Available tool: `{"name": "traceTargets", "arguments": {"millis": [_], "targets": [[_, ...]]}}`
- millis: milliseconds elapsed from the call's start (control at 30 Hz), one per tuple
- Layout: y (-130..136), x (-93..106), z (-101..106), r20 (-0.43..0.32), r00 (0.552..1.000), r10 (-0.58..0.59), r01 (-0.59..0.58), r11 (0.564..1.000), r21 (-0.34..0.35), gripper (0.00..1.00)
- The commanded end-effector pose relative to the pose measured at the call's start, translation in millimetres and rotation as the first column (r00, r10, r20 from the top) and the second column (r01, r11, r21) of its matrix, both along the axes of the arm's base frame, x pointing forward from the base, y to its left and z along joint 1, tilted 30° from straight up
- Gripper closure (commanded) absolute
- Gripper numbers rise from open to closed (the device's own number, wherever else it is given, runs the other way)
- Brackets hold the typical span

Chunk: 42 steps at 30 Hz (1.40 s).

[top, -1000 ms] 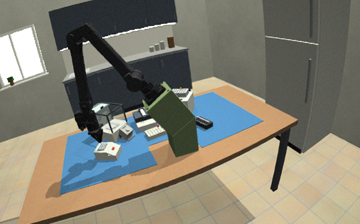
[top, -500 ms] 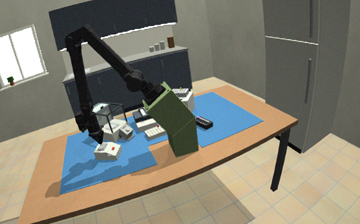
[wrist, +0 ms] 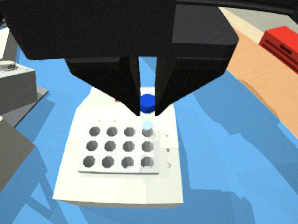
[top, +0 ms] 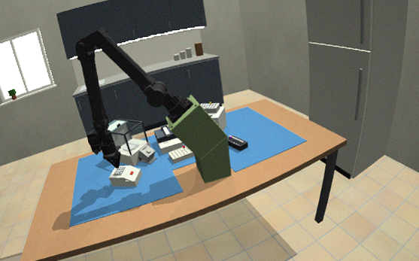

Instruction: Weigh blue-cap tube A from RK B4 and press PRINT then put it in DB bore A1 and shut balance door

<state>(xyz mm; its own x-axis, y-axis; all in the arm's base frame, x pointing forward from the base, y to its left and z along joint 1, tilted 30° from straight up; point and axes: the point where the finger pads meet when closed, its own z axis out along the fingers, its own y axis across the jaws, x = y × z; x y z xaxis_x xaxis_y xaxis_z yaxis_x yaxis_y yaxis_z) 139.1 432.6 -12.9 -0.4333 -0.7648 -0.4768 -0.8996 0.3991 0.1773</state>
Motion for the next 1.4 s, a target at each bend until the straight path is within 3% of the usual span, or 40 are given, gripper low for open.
{"name": "traceTargets", "arguments": {"millis": [0,1367], "targets": [[4.3,1.6,3.0,0.003,1.0,-0.002,0.002,1.0,0.008,0.91],[5.3,1.7,3.6,0.003,1.0,-0.002,0.002,1.0,0.008,0.91]]}}
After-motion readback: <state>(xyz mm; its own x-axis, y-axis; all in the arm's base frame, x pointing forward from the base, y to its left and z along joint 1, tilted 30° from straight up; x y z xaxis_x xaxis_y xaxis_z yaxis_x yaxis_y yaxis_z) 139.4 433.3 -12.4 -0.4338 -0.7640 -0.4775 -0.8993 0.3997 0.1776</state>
